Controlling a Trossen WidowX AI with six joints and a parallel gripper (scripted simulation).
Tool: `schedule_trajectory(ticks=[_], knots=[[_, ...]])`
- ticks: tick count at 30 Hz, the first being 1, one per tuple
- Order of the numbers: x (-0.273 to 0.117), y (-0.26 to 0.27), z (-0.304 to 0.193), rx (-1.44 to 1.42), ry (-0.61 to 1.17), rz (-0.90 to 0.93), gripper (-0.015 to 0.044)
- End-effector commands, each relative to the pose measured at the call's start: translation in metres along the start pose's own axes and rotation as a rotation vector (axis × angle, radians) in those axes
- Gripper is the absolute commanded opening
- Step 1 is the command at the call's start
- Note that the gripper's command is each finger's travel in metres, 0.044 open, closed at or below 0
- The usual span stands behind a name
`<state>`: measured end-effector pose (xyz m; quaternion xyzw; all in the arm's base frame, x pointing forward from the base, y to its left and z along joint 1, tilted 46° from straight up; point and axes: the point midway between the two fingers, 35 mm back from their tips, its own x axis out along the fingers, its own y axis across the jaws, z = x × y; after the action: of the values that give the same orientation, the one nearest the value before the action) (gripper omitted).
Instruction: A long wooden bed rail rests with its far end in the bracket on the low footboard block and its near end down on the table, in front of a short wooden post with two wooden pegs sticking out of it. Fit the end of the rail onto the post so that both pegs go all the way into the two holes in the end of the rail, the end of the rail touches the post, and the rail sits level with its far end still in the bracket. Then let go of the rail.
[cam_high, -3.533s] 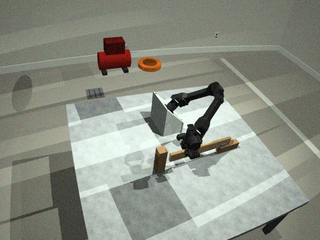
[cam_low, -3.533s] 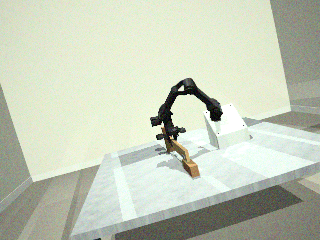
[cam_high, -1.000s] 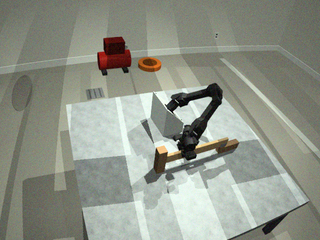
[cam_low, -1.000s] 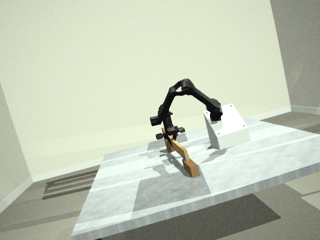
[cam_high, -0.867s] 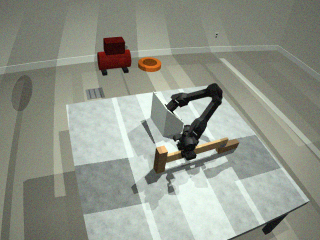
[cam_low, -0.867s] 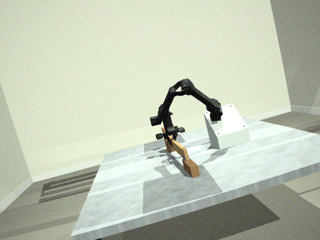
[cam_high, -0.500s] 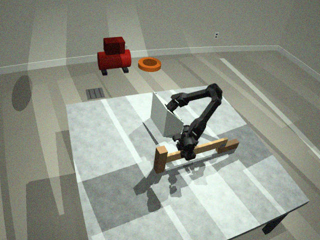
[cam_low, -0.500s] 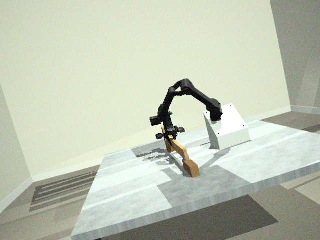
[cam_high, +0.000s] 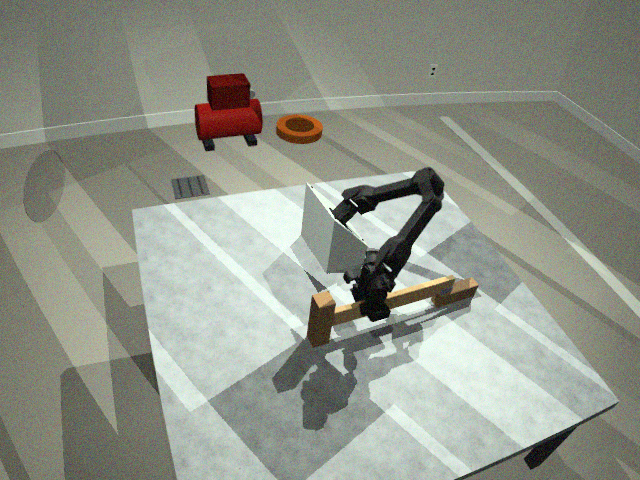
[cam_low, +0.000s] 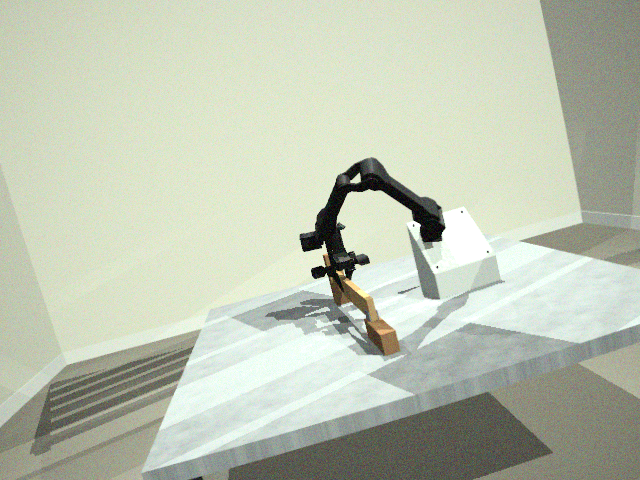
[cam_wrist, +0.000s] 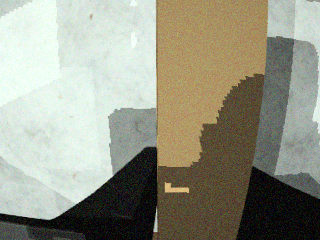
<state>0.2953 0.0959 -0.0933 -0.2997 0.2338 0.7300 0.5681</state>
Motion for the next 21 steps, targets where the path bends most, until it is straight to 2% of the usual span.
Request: schedule_trajectory(ticks=[1,14,21], knots=[[-0.0016,-0.0004,-0.0025,0.0,0.001,-0.004,0.0],[-0.0015,-0.0004,-0.0066,0.0,0.001,-0.004,0.0],[0.0,0.0,-0.0043,0.0,0.0,0.0,0.0184]])
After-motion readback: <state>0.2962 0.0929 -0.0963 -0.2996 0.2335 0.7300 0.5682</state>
